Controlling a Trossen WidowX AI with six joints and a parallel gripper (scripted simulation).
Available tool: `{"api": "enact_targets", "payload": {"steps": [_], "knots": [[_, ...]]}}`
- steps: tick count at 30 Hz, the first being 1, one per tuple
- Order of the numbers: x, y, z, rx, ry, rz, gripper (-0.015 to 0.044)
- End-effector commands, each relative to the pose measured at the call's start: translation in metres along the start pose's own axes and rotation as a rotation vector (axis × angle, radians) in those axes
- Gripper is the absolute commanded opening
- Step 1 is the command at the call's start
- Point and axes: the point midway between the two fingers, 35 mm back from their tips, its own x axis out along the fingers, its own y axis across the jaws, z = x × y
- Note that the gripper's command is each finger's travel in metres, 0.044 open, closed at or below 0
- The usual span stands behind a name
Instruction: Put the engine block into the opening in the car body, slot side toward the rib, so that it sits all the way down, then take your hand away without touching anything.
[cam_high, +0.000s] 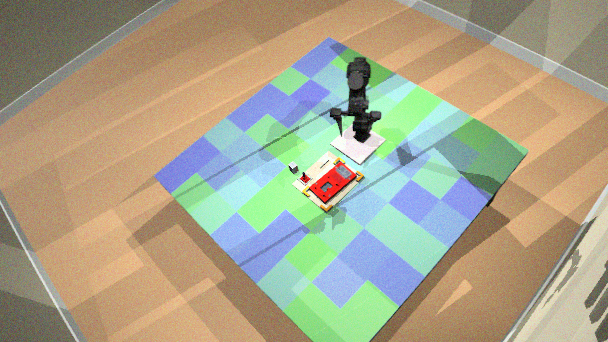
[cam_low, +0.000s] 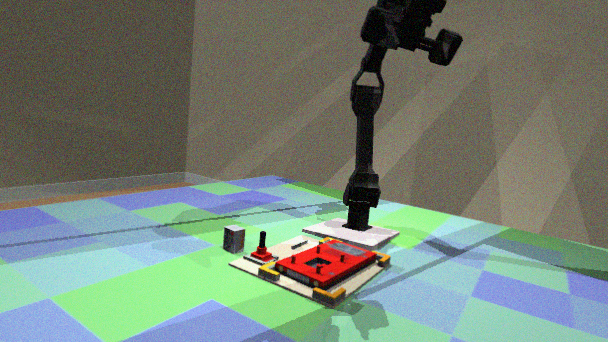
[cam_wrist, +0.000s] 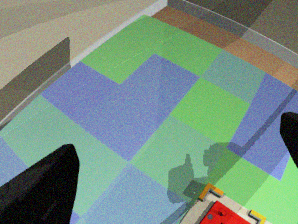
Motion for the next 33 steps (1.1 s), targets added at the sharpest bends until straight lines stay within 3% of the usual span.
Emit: {"api": "enact_targets", "payload": {"steps": [1, 17, 33], "knots": [[0.026, -0.021, -0.016, 0.03, 0.096, -0.04, 0.044], [0.092, -0.137, -0.116, 0.294, 0.508, -0.222, 0.044], [0.091, -0.231, -0.258, 0.665, 0.889, -0.311, 0.044]]}}
